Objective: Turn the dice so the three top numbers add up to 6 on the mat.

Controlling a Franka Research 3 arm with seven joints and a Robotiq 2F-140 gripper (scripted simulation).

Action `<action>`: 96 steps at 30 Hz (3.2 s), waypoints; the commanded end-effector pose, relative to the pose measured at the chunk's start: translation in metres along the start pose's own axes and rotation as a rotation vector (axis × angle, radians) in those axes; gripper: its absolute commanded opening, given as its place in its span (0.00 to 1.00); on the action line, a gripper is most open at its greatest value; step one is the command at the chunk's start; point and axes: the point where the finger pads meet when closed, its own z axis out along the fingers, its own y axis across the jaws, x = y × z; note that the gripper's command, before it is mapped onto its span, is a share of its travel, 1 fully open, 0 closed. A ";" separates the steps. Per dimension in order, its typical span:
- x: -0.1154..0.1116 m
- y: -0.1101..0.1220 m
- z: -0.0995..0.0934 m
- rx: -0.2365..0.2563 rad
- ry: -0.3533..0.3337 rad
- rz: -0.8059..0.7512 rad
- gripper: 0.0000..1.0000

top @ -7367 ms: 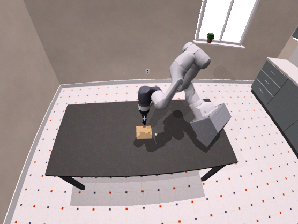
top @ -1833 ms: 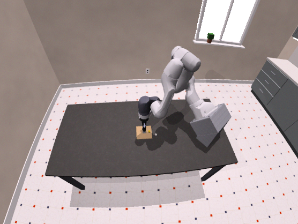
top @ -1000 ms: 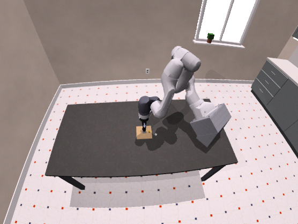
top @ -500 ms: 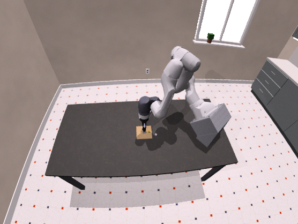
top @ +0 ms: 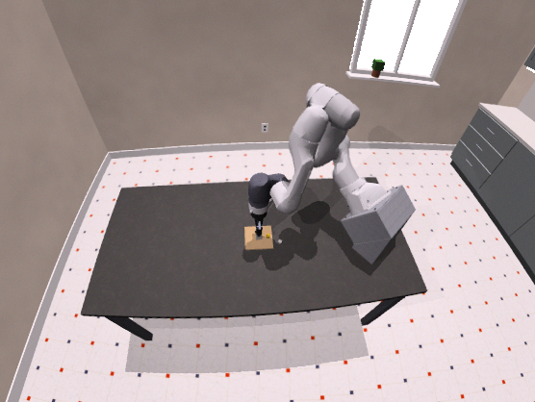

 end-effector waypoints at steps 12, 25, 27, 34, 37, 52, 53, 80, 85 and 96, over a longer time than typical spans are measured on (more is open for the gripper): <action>0.000 0.001 0.000 -0.002 -0.001 -0.004 0.07; 0.000 0.001 0.000 -0.002 -0.001 -0.004 0.07; 0.000 0.001 0.000 -0.002 -0.001 -0.004 0.07; 0.000 0.001 0.000 -0.002 -0.001 -0.004 0.11; 0.000 0.001 0.000 -0.002 -0.001 -0.004 0.14; 0.000 0.001 0.000 -0.002 -0.001 -0.004 0.19; 0.000 0.001 0.000 -0.002 -0.001 -0.004 0.19; 0.000 0.000 -0.081 -0.002 -0.001 -0.004 0.19; 0.000 0.000 -0.089 -0.002 -0.001 -0.004 0.19; 0.000 0.000 -0.090 -0.002 -0.001 -0.004 1.00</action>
